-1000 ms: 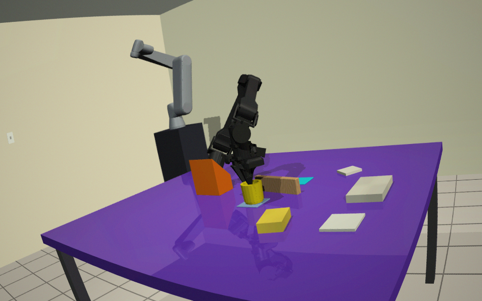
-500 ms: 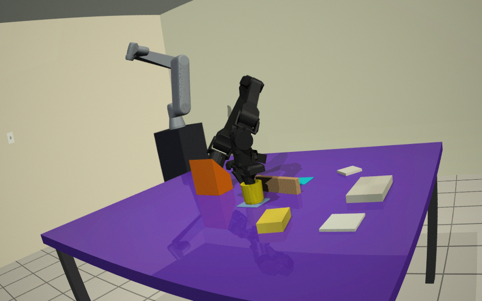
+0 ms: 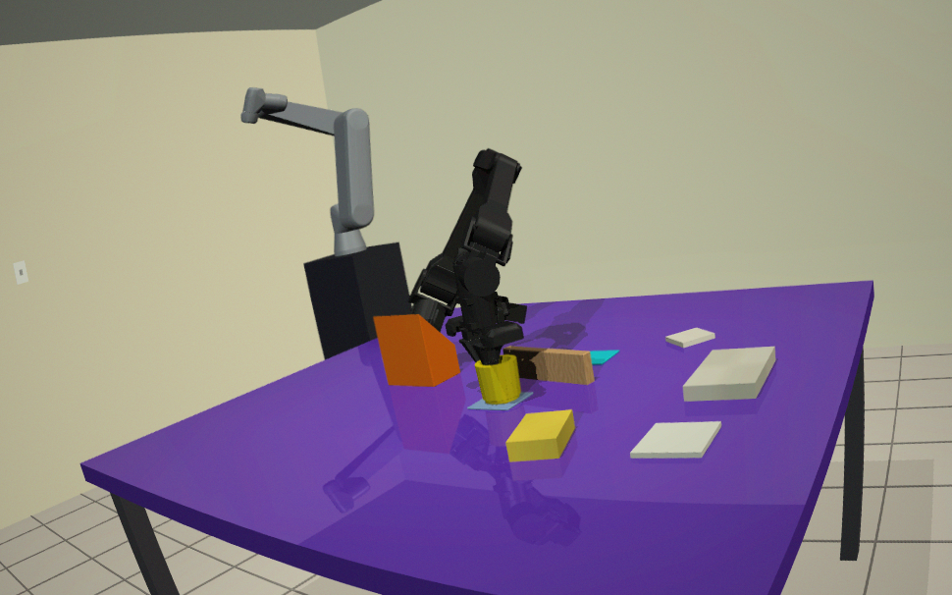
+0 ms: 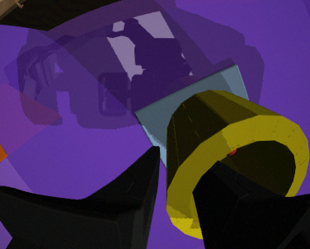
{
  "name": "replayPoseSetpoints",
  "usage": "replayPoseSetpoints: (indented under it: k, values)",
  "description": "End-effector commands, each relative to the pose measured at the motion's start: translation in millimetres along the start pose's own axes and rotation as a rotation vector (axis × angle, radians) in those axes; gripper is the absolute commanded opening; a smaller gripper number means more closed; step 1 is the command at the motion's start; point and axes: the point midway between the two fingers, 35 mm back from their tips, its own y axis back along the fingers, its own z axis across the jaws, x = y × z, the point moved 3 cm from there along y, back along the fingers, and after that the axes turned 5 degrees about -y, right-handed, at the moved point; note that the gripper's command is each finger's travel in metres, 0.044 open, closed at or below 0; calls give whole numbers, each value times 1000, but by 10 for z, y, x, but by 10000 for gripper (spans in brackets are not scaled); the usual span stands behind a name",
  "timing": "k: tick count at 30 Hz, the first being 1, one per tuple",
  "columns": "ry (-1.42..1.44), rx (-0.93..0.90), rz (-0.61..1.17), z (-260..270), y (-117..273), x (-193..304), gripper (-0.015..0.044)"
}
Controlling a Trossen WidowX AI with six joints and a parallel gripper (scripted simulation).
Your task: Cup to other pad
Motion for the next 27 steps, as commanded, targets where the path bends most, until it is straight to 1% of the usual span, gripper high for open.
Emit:
replayPoseSetpoints:
  k: [1,9,14,27]
  values:
    - [1,0,0,-2,3,-1,60]
    - [1,0,0,-2,3,-1,0]
    - [0,1,1,-16,94,1,0]
    - [-4,2,0,-32,588,5,0]
